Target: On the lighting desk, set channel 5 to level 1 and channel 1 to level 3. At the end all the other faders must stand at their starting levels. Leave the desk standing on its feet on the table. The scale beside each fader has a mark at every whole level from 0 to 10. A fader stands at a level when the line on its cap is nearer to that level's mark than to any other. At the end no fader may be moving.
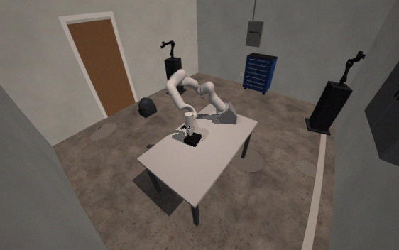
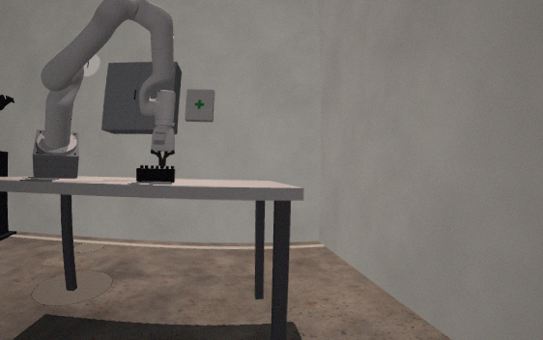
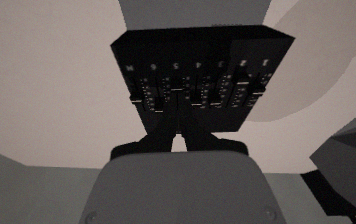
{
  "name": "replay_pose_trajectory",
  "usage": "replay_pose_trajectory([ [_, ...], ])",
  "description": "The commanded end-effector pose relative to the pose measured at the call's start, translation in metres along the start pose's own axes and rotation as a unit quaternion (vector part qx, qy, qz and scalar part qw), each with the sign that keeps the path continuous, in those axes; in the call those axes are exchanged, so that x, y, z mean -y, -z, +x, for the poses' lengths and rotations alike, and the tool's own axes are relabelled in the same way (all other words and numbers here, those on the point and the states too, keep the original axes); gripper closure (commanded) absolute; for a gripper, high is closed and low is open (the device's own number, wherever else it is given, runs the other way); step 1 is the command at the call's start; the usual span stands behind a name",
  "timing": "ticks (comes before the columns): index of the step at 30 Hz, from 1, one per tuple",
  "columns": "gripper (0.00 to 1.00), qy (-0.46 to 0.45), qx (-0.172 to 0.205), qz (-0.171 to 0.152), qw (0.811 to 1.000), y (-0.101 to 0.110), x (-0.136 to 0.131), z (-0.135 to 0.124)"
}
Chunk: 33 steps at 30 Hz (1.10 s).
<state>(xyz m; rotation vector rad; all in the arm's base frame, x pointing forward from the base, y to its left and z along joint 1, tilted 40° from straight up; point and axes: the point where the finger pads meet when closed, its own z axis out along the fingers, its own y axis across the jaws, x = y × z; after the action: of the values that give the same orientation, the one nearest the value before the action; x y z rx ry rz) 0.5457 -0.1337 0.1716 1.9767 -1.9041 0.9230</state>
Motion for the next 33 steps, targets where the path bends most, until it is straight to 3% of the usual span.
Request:
replay_pose_trajectory([
  [1,1.0,0.0,0.0,0.001,1.0,0.0,0.001,0.0],
  [24,1.0,0.0,0.0,0.001,1.0,0.003,0.001,-0.006],
  [33,1.0,0.0,0.0,0.001,1.0,0.027,0.001,-0.006],
])
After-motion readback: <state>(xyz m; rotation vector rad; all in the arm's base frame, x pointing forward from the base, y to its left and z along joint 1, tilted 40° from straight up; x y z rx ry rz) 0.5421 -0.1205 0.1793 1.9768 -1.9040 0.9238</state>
